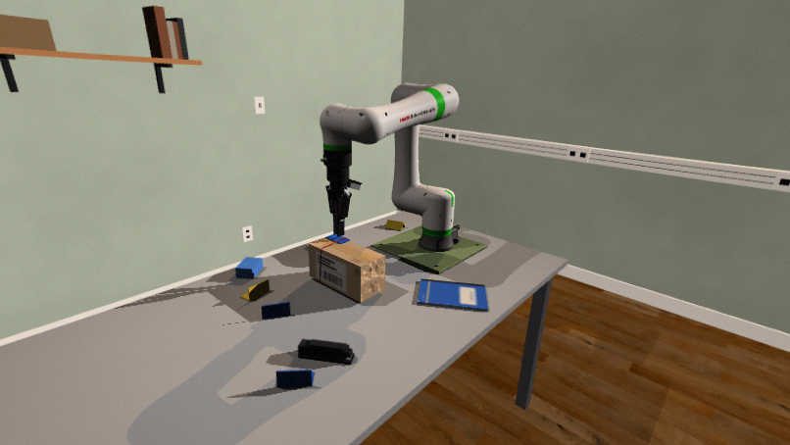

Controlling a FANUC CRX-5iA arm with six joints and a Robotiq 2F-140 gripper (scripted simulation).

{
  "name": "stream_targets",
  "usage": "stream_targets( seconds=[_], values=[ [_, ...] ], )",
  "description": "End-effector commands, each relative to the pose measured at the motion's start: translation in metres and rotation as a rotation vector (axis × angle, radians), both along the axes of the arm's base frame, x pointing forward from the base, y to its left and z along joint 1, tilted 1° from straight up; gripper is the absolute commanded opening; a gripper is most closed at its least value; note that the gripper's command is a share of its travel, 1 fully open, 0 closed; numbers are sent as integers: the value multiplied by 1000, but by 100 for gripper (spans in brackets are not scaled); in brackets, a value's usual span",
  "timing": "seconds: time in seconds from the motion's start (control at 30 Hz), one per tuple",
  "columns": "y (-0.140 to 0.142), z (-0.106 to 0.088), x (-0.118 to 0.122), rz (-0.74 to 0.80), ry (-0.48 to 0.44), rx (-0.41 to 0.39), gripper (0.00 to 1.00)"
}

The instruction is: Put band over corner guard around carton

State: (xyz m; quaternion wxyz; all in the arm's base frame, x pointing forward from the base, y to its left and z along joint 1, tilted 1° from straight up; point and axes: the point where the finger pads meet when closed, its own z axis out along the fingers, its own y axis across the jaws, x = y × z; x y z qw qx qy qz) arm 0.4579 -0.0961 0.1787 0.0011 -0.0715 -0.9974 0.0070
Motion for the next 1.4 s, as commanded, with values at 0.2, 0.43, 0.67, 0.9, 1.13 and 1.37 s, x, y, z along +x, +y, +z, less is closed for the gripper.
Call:
stream_targets(
  seconds=[0.2,0.43,0.67,0.9,1.13,1.37],
  values=[
    [0,7,0,0,-1,0,18],
    [0,13,0,0,-1,0,18],
    [0,16,0,0,-1,0,18],
    [0,19,0,0,-1,0,18],
    [0,20,0,0,-1,0,18],
    [0,20,0,0,-1,0,18]
  ],
)
